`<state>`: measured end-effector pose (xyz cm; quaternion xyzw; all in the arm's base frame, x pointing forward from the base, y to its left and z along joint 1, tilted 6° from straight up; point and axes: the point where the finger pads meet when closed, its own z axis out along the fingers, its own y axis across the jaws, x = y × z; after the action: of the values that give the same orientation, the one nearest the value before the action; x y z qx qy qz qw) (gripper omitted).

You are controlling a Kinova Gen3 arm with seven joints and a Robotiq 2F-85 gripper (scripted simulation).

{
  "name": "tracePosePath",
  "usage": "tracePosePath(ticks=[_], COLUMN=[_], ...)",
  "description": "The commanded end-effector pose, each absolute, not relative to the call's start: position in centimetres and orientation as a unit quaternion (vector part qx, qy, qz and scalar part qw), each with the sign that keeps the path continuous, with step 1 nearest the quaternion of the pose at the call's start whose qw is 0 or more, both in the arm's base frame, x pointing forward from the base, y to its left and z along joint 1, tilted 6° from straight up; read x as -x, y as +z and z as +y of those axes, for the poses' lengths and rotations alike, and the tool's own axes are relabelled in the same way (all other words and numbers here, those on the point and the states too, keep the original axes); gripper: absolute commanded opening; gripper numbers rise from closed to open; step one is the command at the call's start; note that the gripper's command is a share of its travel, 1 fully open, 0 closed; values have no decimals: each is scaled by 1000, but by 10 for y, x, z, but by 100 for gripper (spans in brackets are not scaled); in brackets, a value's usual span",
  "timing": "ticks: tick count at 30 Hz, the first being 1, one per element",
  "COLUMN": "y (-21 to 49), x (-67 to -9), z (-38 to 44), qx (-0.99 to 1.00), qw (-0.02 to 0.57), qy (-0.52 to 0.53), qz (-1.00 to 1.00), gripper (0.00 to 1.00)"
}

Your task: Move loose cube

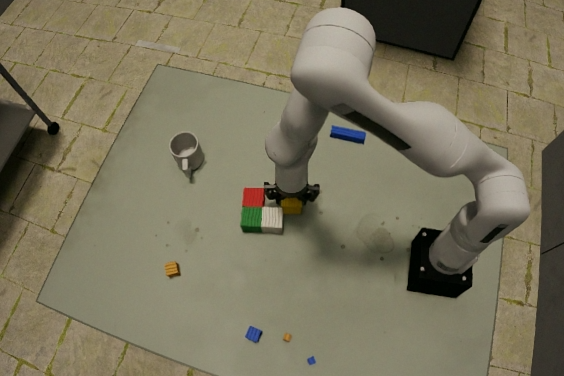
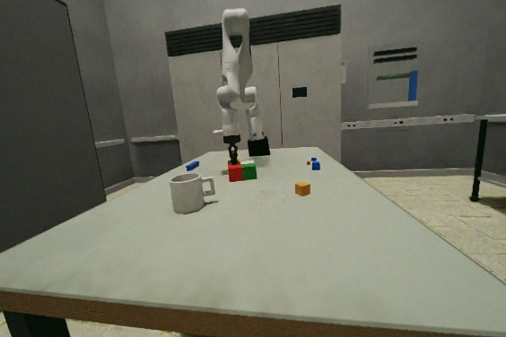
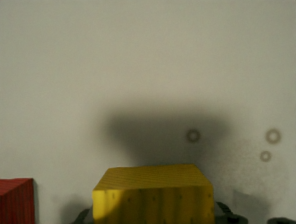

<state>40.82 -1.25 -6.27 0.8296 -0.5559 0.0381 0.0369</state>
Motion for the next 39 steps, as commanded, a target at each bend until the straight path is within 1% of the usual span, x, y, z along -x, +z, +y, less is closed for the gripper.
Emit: tracePosePath(ticks=[1,4,5,39], y=[-62,-62,-62,-62], x=[-409,-409,-409,-409], z=[-12,-12,-12,-12], qx=[-830,-830,-830,-830], qw=[36,36,36,36], qy=[39,39,39,39], qz=[-556,-556,-556,-556], gripper=[10,10,84,84])
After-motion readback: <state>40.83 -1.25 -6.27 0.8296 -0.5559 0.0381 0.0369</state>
